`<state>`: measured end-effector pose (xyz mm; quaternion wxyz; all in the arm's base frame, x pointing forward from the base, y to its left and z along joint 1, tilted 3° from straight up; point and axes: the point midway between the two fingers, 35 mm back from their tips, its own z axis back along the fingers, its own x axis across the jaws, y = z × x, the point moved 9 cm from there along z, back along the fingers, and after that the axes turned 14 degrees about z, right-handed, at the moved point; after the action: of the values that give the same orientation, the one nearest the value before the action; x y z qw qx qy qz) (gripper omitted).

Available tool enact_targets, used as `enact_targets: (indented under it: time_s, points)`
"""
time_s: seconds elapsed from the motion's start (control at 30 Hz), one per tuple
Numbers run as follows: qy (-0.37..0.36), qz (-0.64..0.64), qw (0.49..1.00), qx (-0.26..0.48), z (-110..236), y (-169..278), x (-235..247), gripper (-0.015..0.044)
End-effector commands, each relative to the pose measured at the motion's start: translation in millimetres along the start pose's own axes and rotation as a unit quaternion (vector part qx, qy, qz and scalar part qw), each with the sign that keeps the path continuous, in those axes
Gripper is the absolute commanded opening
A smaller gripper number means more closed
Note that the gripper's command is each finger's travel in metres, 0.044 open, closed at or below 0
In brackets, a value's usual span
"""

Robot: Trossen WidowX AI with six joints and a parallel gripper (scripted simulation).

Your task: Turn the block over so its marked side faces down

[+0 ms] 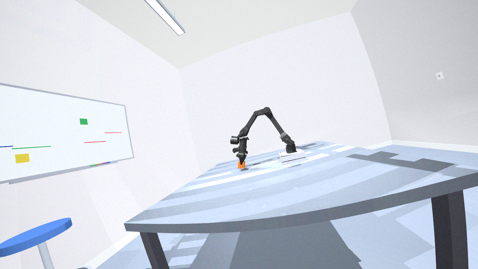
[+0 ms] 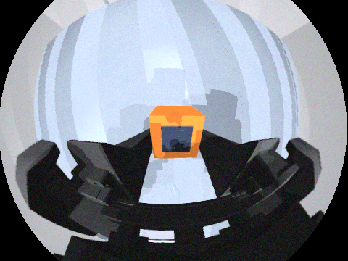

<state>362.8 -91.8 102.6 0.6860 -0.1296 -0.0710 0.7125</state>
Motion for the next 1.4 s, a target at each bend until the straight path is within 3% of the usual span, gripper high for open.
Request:
enact_targets:
  time_s: [0.0, 0.5, 1.37]
  points:
    - [0.006, 0.002, 0.999, -0.031, 2, 6, 2, 0.0]
    - [0.025, 0.003, 0.994, -0.105, 3, 24, 6, 0.0]
    - [0.07, 0.002, 0.955, -0.288, -46, 58, 14, 0.0]
